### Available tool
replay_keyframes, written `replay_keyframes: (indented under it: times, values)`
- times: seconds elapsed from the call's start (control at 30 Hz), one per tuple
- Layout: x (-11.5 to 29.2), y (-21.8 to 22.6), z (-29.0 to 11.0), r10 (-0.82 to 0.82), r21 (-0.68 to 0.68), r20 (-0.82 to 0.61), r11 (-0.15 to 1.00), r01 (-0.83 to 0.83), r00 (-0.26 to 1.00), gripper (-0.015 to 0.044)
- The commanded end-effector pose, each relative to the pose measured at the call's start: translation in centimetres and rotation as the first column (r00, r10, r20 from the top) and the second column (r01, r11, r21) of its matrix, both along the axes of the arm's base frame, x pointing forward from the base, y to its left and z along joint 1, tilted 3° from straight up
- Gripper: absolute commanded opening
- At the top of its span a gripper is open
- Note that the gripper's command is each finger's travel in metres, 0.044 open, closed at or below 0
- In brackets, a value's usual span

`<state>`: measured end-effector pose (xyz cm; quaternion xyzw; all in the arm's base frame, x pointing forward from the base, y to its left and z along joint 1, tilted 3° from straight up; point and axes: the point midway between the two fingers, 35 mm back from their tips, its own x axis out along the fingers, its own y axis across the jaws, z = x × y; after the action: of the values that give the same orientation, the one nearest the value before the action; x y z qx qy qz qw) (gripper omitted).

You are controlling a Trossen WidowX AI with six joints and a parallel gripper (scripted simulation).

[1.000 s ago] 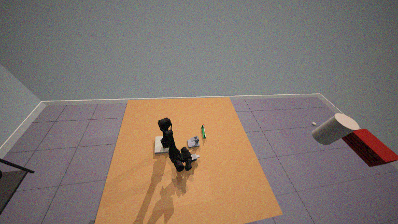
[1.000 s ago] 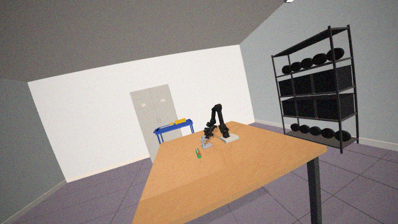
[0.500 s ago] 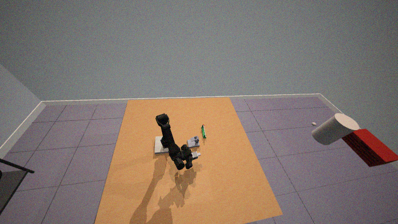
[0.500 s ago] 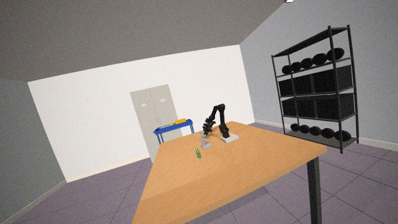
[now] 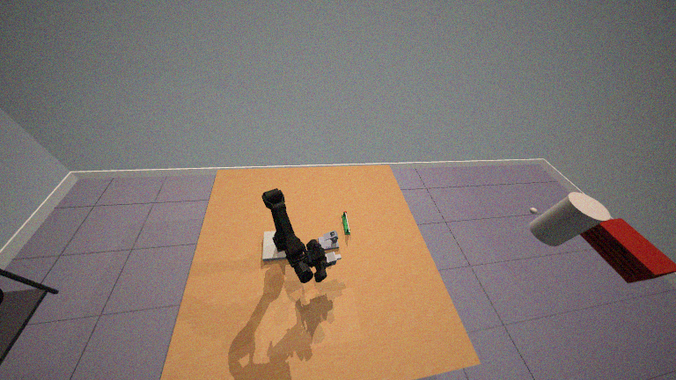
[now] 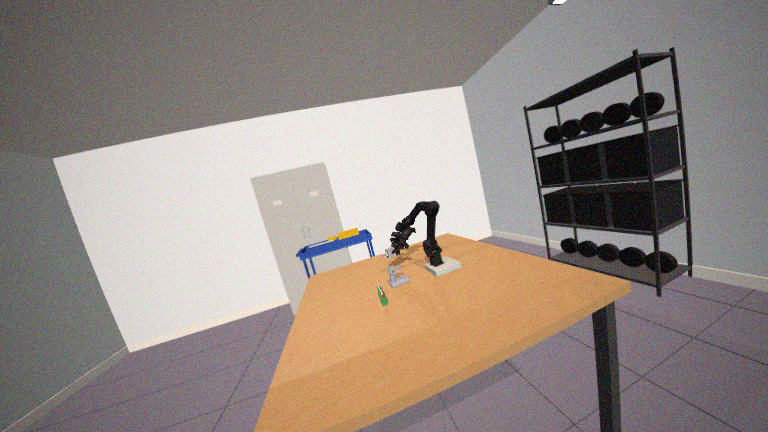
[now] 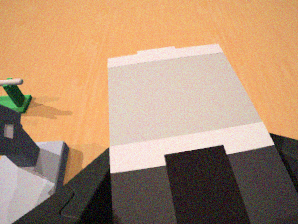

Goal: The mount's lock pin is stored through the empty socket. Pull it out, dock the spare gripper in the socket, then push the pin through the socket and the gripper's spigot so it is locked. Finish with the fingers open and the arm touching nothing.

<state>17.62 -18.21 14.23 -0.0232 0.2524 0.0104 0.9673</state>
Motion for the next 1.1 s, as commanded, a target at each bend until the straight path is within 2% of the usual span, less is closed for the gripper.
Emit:
replay_keyframes:
  times: [0.0,0.27,1.07]
  values:
    - [0.0,0.0,0.0,0.000,0.001,0.000,1.000,0.000,1.000,0.0000]
    - [0.2,0.2,0.0,0.003,0.017,-0.015,1.000,-0.003,1.000,0.0000]
    - [3.3,3.3,0.0,0.062,0.225,-0.279,0.974,0.003,0.958,0.0000]
